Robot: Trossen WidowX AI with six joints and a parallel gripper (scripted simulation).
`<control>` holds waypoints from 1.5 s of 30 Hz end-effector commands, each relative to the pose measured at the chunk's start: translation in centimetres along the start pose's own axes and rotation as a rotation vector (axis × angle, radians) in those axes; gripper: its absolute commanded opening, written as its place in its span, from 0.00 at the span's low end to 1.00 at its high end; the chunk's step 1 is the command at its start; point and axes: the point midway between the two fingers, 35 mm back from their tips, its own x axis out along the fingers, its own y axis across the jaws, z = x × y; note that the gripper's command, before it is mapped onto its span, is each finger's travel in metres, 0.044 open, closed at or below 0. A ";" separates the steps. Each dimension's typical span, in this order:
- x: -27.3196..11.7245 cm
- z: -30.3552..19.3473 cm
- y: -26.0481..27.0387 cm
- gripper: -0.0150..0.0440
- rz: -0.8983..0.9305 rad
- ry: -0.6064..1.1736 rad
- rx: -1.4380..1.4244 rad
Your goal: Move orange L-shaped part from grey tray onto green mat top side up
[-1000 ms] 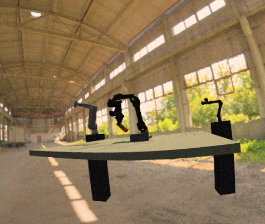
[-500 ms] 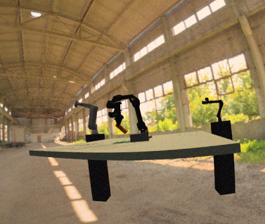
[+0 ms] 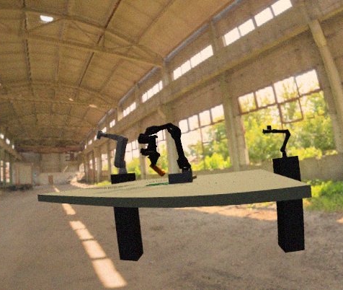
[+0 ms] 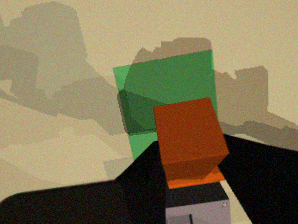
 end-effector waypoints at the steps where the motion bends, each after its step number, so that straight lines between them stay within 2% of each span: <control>1: 0.9 -0.1 -0.1 0.25 -0.006 0.004 -0.002; 27: 4.8 -0.1 -0.2 0.25 -0.006 0.004 -0.002; 45: 4.9 -0.1 -0.2 0.25 -0.006 0.004 -0.002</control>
